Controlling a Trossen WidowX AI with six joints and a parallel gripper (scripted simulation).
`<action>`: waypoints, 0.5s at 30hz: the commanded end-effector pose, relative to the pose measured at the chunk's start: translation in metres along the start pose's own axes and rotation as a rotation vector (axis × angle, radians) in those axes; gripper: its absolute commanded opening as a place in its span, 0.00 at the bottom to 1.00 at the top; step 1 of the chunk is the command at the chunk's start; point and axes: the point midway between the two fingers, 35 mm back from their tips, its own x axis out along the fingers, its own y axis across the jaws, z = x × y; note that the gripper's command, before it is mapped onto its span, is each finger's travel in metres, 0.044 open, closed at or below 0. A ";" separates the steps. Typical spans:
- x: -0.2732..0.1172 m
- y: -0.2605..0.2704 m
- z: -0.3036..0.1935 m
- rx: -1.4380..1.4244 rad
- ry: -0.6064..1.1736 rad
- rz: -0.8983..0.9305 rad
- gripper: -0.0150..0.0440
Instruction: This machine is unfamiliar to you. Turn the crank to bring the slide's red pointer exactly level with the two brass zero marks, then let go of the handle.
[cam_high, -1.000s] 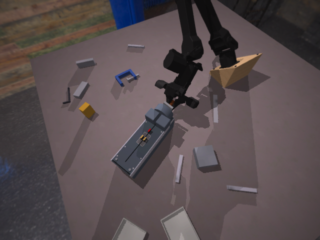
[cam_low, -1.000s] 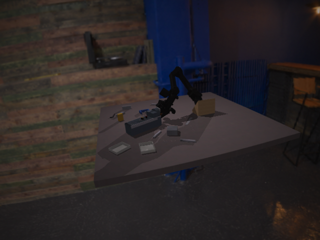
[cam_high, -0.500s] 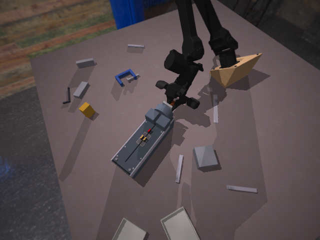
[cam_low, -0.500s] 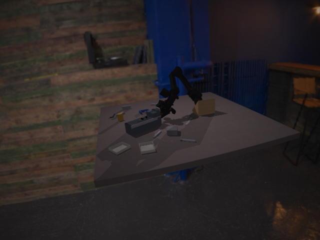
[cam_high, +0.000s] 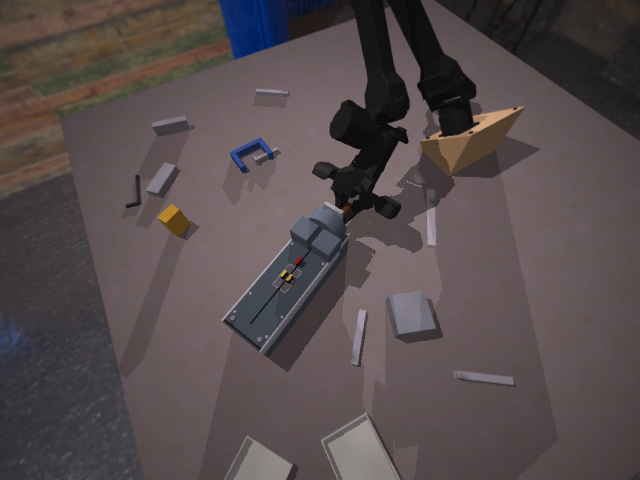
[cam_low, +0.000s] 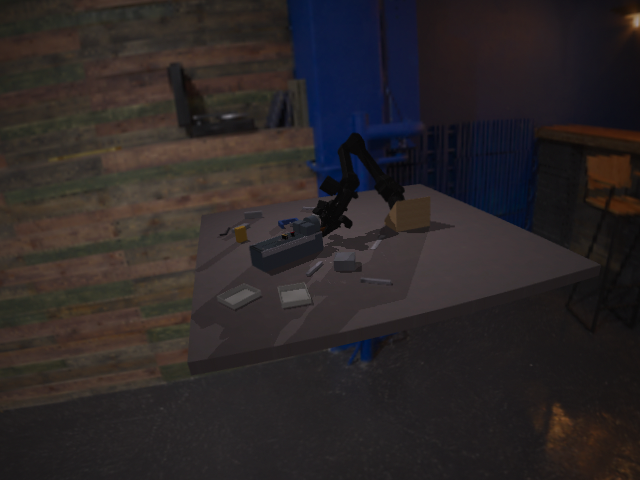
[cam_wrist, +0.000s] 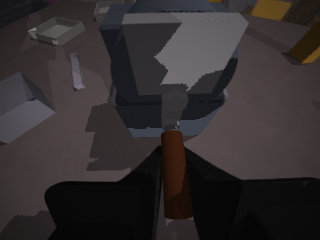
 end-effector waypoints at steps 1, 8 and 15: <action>0.000 0.009 0.000 -0.013 -0.004 0.025 0.25; -0.001 0.011 0.000 -0.013 -0.004 0.025 0.25; -0.001 0.012 0.001 -0.013 -0.004 0.025 0.25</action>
